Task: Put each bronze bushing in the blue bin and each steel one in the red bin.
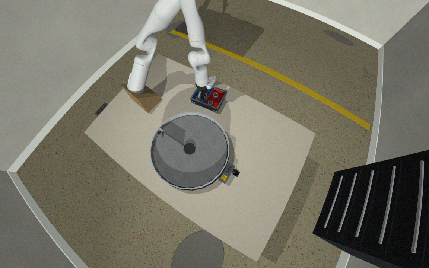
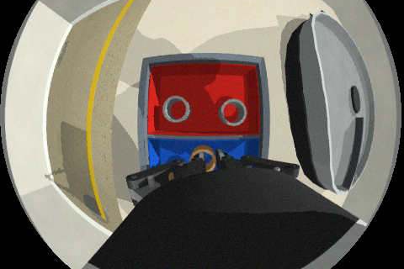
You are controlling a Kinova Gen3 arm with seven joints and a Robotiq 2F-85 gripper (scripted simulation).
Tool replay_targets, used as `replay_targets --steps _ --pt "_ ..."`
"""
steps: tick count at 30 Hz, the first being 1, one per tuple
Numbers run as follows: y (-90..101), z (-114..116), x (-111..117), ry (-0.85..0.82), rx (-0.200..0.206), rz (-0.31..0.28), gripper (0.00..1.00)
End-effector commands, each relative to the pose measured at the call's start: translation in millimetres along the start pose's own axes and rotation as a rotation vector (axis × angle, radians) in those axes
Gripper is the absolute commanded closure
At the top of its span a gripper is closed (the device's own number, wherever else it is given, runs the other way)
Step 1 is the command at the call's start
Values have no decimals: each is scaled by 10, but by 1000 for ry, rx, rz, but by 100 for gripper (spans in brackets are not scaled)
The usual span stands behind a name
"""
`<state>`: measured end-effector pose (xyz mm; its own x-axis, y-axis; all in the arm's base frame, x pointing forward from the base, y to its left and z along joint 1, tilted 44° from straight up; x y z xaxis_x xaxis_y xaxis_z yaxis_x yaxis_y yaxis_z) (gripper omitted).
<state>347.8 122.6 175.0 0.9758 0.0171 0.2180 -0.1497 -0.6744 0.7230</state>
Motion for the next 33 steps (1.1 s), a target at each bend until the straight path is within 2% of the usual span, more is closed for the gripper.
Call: replay_targets --steps 1,33 --pt "3 2 2 0 0 1 84" --pt "92 12 -1 0 0 1 84"
Point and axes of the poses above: the point where the finger pads meet when closed, its own y axis back along the fingers, its own z axis across the jaws, x = y × z, the point moved 9 cm from there along y, back along the fingers, and after that the axes turned 2 degrees about y, right-handed, at the moved point
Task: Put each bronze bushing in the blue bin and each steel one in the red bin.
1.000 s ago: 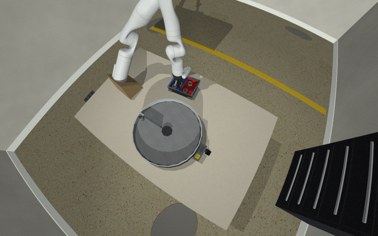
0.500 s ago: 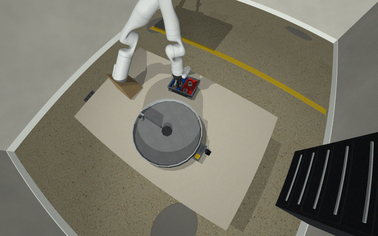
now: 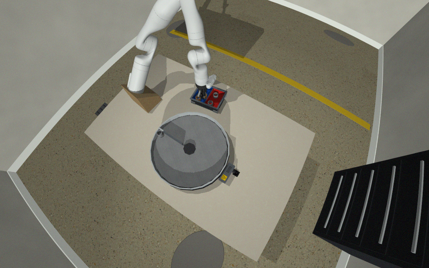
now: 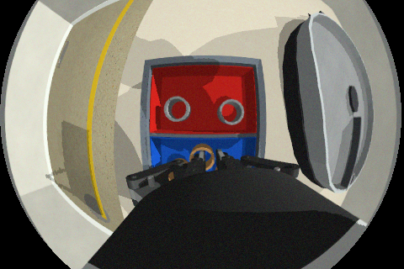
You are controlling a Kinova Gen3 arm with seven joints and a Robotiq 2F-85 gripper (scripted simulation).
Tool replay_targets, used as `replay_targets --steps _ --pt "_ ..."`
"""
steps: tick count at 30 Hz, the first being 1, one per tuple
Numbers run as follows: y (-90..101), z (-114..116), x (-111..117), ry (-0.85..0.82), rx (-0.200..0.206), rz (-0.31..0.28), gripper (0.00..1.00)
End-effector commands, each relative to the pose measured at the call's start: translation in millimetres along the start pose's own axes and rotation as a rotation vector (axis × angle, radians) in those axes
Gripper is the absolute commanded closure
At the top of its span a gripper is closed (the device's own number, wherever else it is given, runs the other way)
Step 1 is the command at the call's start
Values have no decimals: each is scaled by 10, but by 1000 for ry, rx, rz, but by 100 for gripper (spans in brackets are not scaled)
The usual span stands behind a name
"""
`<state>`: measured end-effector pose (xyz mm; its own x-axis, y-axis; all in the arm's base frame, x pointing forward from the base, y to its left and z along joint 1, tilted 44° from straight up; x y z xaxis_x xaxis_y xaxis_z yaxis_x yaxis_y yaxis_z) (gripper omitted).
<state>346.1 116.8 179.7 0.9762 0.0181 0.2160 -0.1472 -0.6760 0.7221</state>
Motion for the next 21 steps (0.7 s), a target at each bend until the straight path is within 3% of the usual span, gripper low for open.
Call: replay_targets --steps 1,21 --pt "23 3 6 1 -2 3 84" --pt "64 1 4 0 -2 3 84"
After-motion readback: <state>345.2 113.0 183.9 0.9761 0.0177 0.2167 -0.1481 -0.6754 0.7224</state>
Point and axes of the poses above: the point where the finger pads meet when closed, its own y axis back along the fingers, its own z axis across the jaws, x = y × z, the point moved 9 cm from there along y, back along the fingers, and after that the axes turned 2 degrees about y, right-handed, at the moved point
